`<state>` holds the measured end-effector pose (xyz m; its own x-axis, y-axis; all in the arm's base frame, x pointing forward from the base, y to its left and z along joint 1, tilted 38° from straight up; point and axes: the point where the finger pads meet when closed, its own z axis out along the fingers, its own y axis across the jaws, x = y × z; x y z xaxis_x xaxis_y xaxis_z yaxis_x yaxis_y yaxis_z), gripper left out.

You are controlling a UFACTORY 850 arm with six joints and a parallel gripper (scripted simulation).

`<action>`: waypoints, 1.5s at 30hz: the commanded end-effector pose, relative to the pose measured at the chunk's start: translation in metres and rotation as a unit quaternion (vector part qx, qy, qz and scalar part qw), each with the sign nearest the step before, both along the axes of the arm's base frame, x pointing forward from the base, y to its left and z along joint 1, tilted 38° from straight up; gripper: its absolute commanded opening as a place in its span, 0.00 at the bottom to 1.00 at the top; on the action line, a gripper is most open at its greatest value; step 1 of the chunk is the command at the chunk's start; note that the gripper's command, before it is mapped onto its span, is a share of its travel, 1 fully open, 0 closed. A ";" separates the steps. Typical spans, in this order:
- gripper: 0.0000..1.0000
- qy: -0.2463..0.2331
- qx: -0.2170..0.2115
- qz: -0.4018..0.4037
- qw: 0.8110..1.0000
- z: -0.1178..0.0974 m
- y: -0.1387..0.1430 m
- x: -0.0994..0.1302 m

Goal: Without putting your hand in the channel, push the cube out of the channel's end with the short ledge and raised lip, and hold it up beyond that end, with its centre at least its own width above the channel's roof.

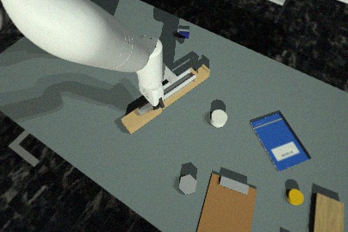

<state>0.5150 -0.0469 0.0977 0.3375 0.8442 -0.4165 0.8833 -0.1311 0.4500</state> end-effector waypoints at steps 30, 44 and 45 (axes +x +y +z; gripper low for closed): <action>0.39 0.000 0.000 0.000 1.000 0.055 0.036 -0.022; 0.00 -0.001 0.001 0.000 1.000 0.086 -0.028 -0.046; 0.00 -0.001 0.000 0.000 1.000 0.091 -0.038 -0.051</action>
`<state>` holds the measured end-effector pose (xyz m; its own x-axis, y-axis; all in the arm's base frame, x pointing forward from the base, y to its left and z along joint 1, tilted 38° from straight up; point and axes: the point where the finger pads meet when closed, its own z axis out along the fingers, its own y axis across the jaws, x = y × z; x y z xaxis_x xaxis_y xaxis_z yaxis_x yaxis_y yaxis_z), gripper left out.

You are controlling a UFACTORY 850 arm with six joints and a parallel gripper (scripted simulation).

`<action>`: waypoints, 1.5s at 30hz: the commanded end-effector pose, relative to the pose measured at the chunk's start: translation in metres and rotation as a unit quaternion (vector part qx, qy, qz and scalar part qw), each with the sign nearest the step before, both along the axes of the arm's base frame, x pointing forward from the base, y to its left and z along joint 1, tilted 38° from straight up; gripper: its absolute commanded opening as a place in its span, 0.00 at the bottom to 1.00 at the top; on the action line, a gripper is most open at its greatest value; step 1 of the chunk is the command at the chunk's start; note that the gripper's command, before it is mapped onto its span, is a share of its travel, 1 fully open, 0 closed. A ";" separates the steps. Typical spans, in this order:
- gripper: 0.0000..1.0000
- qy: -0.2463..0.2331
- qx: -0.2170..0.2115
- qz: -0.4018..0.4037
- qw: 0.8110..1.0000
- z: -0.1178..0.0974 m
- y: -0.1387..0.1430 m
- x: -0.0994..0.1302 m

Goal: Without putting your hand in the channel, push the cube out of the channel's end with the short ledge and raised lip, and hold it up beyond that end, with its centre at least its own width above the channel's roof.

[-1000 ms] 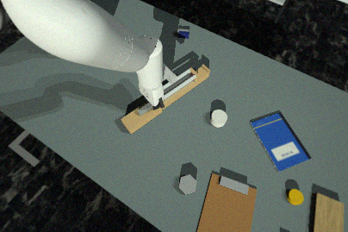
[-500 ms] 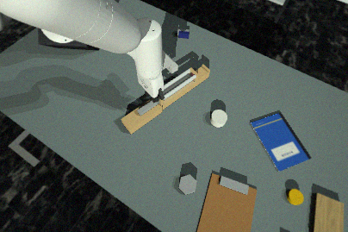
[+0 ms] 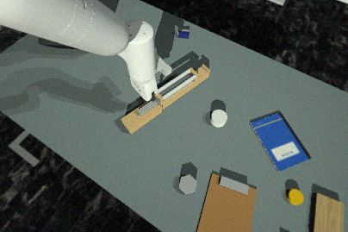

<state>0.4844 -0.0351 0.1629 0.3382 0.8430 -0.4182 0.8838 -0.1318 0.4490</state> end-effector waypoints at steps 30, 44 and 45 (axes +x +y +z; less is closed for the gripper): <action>0.00 -0.001 0.001 0.001 1.000 -0.022 -0.089 -0.002; 0.00 -0.001 0.001 0.001 1.000 -0.030 -0.088 0.002; 0.00 -0.001 0.001 0.001 1.000 -0.030 -0.087 0.002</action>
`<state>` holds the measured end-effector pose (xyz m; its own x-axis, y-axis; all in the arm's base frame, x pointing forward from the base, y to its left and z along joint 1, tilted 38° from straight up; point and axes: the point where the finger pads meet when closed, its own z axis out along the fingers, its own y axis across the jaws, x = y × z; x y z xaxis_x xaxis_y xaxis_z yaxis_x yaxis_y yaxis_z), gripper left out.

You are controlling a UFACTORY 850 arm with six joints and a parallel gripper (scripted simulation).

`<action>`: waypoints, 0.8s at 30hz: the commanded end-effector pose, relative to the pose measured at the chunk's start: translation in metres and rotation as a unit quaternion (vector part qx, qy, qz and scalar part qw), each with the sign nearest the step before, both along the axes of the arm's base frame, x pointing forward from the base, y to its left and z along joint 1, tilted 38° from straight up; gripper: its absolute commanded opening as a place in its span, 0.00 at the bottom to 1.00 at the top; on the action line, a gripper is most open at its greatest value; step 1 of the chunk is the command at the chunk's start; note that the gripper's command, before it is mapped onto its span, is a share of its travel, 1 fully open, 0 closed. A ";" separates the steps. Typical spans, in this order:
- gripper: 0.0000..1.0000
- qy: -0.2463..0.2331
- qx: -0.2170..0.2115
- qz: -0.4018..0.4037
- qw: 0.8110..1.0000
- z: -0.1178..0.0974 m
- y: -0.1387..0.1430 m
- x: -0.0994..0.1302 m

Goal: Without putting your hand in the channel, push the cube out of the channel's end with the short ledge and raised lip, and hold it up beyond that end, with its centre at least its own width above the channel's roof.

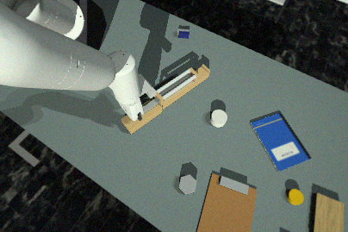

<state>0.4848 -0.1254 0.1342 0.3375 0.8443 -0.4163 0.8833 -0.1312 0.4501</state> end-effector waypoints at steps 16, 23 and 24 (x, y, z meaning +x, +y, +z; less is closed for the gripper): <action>0.00 0.000 0.000 0.000 1.000 -0.007 0.015 0.006; 0.00 0.000 0.000 0.000 1.000 -0.010 0.021 0.009; 0.00 0.000 0.000 0.000 1.000 -0.010 0.022 0.009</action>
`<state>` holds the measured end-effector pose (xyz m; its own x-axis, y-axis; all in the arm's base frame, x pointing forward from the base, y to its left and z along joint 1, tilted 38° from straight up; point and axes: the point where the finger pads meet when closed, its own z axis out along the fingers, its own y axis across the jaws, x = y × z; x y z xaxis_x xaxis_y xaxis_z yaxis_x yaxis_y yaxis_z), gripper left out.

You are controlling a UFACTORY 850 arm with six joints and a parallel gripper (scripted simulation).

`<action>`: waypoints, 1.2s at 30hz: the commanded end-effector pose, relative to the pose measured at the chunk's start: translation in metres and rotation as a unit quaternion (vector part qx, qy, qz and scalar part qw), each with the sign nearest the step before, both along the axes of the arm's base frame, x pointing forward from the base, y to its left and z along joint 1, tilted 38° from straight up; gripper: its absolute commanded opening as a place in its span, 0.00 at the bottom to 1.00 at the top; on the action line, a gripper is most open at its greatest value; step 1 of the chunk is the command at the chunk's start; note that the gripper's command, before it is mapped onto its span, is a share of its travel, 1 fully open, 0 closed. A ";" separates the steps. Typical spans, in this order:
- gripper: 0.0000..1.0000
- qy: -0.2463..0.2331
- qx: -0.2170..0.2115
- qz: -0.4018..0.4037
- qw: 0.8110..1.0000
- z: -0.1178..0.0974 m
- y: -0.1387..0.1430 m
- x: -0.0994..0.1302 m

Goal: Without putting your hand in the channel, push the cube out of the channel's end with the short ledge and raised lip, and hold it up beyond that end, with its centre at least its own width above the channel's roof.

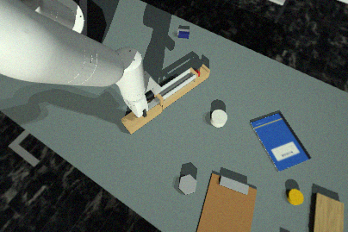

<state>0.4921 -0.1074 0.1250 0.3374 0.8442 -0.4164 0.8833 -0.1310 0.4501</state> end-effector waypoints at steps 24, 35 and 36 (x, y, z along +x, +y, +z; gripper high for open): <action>0.00 0.000 0.000 0.000 1.000 -0.010 0.020 0.008; 0.00 0.000 0.000 0.000 1.000 0.040 0.056 -0.012; 0.00 0.000 0.000 0.000 1.000 0.040 0.056 -0.012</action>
